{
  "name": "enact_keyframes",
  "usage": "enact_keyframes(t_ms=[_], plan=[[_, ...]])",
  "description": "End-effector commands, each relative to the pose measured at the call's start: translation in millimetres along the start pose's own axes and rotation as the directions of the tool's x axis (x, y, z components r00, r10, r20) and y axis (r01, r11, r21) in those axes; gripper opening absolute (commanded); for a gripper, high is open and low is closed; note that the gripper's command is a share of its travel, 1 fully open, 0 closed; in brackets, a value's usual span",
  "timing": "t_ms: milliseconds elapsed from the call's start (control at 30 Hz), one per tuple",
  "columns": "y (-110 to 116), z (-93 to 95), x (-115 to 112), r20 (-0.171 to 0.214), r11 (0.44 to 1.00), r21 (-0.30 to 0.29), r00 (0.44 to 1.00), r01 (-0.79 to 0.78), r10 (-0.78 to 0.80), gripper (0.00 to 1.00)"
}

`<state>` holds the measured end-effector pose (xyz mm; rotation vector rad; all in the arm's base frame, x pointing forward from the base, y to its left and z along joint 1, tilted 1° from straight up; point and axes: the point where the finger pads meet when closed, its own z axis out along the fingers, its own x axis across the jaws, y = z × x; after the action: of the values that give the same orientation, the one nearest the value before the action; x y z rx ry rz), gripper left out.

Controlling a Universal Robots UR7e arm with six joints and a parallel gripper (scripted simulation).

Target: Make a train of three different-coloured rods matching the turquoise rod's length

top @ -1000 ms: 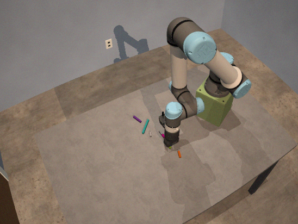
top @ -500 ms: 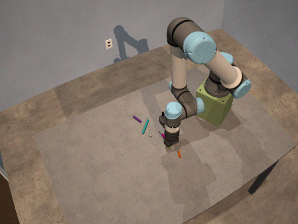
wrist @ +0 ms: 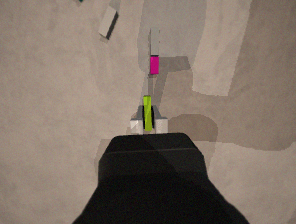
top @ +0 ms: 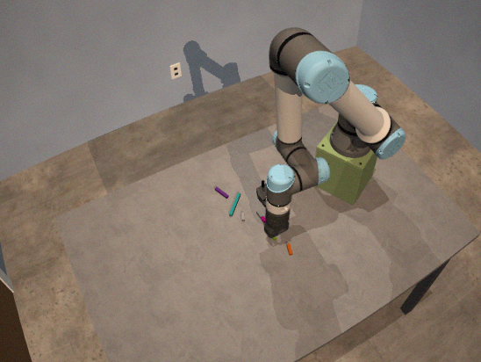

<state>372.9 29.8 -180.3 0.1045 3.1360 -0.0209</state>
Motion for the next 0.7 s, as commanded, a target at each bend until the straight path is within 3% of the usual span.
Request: enact_keyframes(t_ms=[0,467,667], plan=[[0.0,-0.3,-0.4,0.001,1.0,0.0,1.0,0.0,0.0,0.24],[0.0,-2.6,-0.4,0.001,1.0,0.0,1.0,0.0,0.0,0.24],[0.0,-11.9,-0.4,0.001,1.0,0.0,1.0,0.0,0.0,0.24]])
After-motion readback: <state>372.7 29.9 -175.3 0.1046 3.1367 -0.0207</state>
